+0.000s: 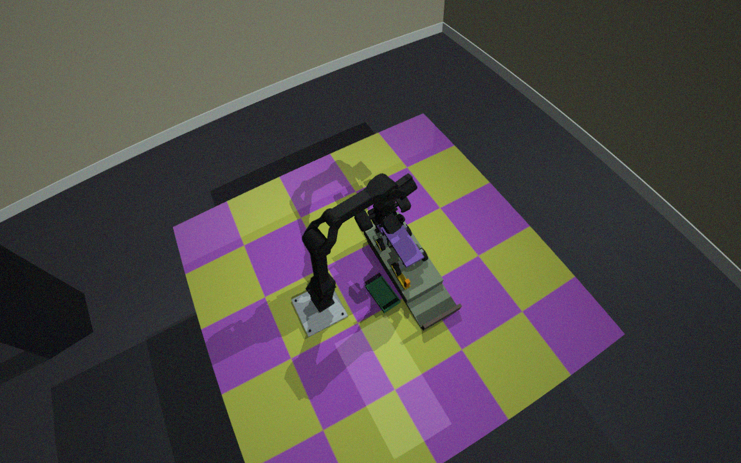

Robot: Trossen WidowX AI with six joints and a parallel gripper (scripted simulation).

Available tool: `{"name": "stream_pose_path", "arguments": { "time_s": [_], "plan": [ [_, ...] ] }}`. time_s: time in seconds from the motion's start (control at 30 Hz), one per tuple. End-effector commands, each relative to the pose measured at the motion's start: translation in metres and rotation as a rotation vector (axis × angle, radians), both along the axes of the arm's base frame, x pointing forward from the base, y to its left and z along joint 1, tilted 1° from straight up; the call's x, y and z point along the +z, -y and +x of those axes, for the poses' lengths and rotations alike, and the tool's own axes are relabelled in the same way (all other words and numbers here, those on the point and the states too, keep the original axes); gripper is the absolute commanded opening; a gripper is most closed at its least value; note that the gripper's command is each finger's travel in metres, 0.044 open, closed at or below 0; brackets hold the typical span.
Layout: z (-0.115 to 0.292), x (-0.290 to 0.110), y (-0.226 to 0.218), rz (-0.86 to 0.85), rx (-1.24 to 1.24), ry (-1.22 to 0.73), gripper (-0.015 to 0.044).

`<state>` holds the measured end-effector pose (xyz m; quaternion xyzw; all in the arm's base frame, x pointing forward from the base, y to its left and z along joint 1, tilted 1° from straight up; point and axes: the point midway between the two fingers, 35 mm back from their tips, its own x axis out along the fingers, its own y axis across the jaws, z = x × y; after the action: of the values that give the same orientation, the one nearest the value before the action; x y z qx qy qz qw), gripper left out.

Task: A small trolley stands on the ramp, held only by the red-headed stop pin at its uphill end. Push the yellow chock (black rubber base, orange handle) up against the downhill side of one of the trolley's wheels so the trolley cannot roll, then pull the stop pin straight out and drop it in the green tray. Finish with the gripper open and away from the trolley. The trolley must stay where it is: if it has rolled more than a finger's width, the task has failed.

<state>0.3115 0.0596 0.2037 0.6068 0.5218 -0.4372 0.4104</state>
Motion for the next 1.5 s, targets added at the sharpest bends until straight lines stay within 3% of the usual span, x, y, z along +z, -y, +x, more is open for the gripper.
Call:
{"name": "stream_pose_path", "arguments": {
  "time_s": [0.0,0.9,1.47],
  "plan": [
    [0.001,0.005,-0.001,0.005,0.005,0.009,0.0000],
    [0.005,0.012,-0.032,0.009,0.005,0.009,0.0000],
    [-0.049,0.006,-0.039,0.010,0.005,0.004,0.0000]
  ]
}}
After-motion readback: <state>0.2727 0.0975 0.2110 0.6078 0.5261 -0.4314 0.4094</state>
